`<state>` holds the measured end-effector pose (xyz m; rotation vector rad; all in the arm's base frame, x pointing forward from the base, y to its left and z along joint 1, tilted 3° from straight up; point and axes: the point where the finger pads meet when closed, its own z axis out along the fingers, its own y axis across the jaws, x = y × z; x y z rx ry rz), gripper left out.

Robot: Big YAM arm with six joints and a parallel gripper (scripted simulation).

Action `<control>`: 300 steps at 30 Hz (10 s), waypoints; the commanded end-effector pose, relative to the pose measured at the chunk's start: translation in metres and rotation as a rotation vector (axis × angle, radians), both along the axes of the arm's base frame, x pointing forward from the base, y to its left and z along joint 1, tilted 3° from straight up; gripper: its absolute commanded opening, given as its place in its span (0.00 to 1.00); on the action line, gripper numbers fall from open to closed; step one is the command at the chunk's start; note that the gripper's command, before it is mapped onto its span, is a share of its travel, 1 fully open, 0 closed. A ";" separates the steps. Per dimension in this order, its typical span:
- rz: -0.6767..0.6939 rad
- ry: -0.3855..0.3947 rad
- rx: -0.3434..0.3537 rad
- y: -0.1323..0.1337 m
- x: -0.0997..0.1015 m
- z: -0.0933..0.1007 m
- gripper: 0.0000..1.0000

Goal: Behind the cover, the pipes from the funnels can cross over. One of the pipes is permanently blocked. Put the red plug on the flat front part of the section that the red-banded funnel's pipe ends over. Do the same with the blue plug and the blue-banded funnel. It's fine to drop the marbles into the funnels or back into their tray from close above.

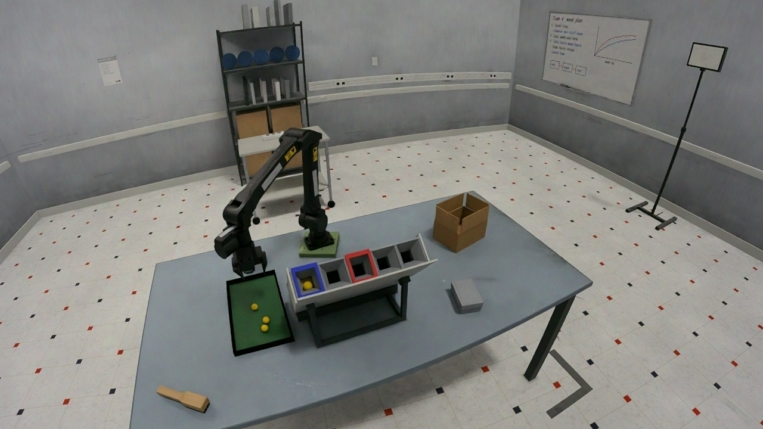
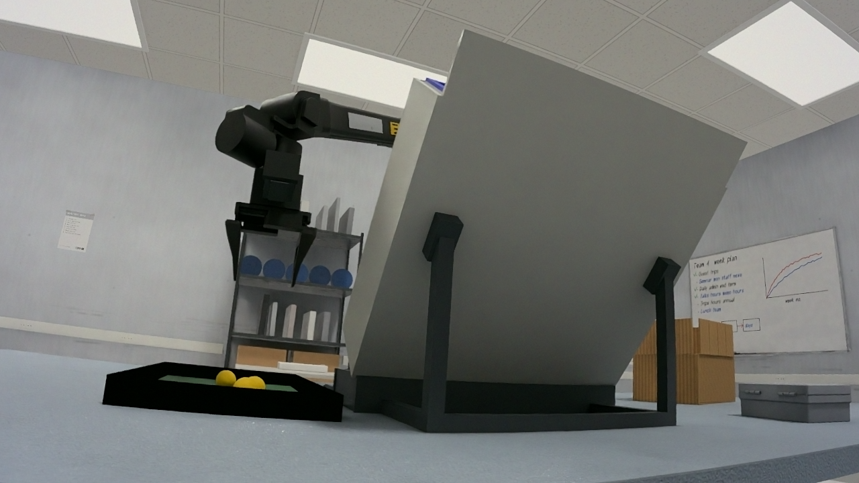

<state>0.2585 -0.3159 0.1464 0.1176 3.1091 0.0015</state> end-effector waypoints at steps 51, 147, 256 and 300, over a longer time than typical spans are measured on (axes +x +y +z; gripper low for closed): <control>0.016 -0.014 -0.023 -0.036 0.014 0.012 0.80; 0.018 -0.023 -0.035 -0.040 0.019 -0.110 0.80; 0.020 -0.021 -0.037 -0.036 0.013 0.012 0.00; 0.018 -0.003 -0.008 -0.038 0.015 0.013 0.00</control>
